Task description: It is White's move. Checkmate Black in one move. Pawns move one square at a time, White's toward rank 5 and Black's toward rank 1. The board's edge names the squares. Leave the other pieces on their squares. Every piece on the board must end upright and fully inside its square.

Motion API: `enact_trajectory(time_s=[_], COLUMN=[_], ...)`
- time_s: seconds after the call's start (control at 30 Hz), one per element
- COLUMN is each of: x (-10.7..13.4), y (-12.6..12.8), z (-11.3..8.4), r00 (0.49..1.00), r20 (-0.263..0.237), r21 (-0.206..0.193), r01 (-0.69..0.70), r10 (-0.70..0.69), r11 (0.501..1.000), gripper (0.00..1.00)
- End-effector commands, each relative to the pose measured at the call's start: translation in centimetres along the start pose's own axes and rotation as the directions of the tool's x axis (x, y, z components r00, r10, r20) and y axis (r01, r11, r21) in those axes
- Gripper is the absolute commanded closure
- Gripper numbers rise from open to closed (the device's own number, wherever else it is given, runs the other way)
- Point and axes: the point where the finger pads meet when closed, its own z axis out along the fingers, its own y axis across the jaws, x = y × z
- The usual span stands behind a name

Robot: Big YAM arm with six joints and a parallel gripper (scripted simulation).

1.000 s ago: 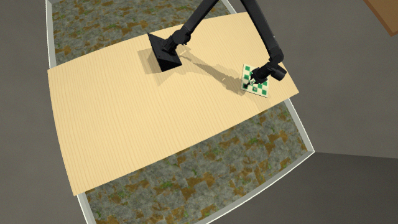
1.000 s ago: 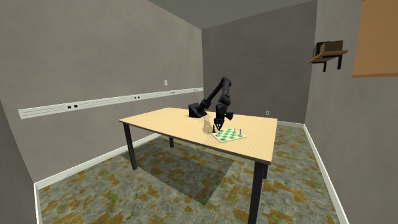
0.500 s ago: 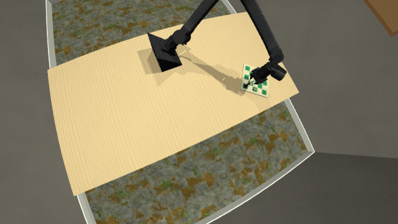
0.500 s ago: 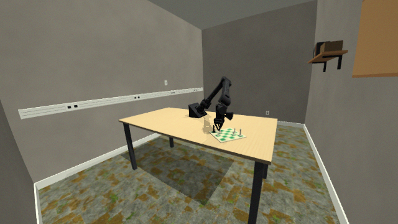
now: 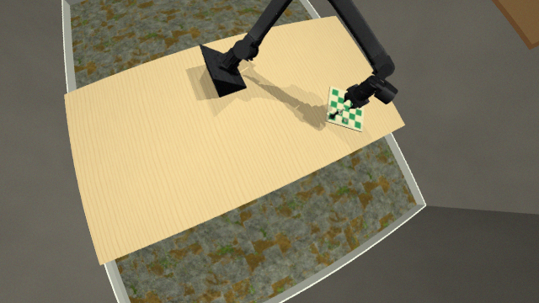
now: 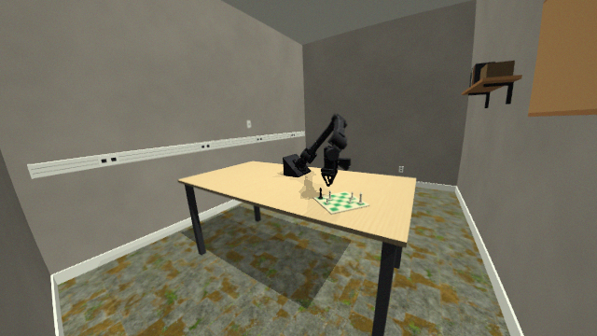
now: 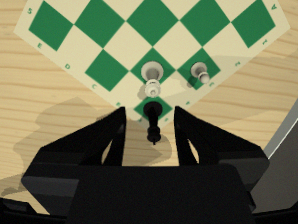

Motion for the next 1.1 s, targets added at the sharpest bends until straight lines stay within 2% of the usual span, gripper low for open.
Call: enact_trajectory(time_s=[0.0, 0.1, 0.23, 0.43, 0.47, 1.07], x=[-0.6, -0.7, -1.1, -0.6, -0.3, -0.3], y=[-1.4, -1.4, -1.0, -1.2, -0.8, -0.9], z=[-3.4, -4.0, -5.9, -5.7, -5.2, -5.0], r00=[0.999, 0.999, 0.999, 0.999, 1.000, 1.000], r20=[0.009, 0.010, 0.013, 0.007, 0.004, 0.005], r21=[0.034, 0.036, 0.048, 0.035, 0.022, 0.024], r01=[0.032, 0.034, 0.044, 0.033, 0.027, 0.031], r10=[-0.032, -0.034, -0.045, -0.033, -0.027, -0.031], r11=[0.999, 0.999, 0.998, 0.999, 0.999, 0.999], gripper=[0.60, 0.60, 0.60, 0.60, 0.00, 0.00])
